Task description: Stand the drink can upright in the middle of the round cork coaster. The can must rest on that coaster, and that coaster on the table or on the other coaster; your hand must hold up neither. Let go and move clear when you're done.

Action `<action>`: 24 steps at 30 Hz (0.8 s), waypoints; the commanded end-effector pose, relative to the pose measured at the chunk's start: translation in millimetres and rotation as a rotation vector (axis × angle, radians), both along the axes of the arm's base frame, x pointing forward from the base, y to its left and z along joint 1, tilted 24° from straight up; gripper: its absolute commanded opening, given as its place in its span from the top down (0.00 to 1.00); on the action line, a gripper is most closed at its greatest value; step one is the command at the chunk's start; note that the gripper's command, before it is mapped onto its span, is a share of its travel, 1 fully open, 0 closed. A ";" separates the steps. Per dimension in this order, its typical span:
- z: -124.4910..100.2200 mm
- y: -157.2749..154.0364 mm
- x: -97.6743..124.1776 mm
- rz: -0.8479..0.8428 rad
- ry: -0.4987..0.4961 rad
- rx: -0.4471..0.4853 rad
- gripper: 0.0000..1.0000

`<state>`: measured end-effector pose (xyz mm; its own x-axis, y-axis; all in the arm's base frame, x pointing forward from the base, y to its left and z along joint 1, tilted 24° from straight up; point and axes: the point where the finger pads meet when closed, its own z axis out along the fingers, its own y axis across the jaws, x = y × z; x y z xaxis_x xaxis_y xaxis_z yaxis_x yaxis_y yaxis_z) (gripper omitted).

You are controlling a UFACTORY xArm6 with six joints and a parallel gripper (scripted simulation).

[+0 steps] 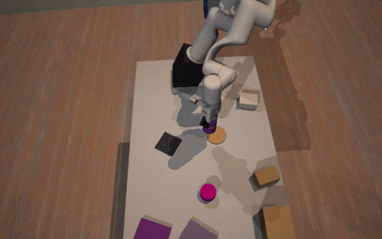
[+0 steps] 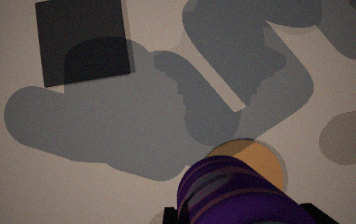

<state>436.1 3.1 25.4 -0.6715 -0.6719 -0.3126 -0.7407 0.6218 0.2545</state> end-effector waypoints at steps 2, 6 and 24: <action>10.4 21.0 -8.0 -0.003 -0.005 -0.001 1.00; 13.5 29.5 -12.5 -0.003 -0.005 0.000 1.00; 17.0 39.1 -17.9 -0.003 -0.004 0.001 1.00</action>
